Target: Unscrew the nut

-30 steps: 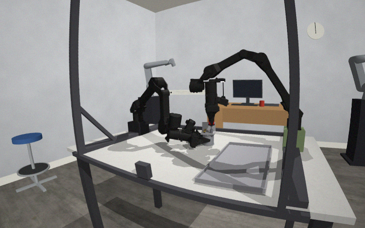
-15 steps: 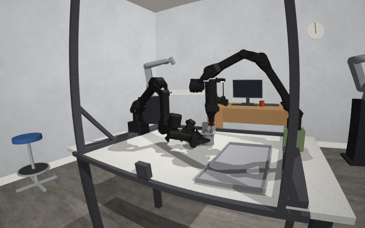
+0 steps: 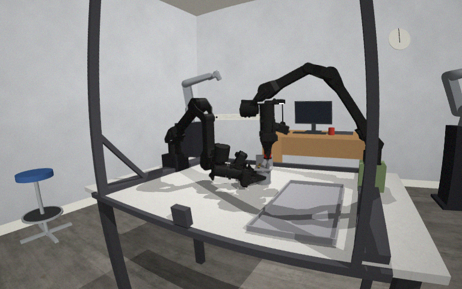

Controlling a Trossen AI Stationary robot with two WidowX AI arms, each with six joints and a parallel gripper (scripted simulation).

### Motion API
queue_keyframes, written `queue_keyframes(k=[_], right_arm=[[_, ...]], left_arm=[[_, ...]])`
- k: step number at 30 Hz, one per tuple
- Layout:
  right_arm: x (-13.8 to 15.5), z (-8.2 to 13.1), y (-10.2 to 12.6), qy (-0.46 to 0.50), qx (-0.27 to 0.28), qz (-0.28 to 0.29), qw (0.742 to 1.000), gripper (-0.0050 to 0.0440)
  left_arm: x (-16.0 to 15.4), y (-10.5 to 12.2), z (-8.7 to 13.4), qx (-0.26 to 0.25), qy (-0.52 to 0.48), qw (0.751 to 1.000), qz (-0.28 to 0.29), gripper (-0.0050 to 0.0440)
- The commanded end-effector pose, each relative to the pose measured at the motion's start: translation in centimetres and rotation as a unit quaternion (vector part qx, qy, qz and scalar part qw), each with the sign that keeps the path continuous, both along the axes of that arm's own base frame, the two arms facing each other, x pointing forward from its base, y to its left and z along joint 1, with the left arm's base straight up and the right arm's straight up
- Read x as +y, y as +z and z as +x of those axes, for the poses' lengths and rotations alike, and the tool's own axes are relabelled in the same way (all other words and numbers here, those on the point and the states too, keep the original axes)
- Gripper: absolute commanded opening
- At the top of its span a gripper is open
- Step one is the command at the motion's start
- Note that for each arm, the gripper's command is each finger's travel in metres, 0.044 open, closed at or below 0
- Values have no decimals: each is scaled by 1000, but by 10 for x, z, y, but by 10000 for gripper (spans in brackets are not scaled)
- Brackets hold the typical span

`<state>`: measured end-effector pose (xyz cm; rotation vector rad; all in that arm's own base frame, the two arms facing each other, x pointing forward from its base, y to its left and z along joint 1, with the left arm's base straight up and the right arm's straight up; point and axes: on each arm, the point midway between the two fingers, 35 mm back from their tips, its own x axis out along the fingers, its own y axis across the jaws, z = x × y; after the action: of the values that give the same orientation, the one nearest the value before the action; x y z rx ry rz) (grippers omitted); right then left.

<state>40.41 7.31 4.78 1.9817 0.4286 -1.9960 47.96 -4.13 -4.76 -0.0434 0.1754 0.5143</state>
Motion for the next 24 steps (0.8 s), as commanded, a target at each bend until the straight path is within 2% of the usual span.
queue_keyframes(k=[1,24], right_arm=[[0,5,14,0,-21,3,1000,130],[1,5,15,0,-21,2,1000,130]], left_arm=[[-1,15,7,-18,1,1000,-5,245],[-1,15,7,-18,1,1000,-5,245]])
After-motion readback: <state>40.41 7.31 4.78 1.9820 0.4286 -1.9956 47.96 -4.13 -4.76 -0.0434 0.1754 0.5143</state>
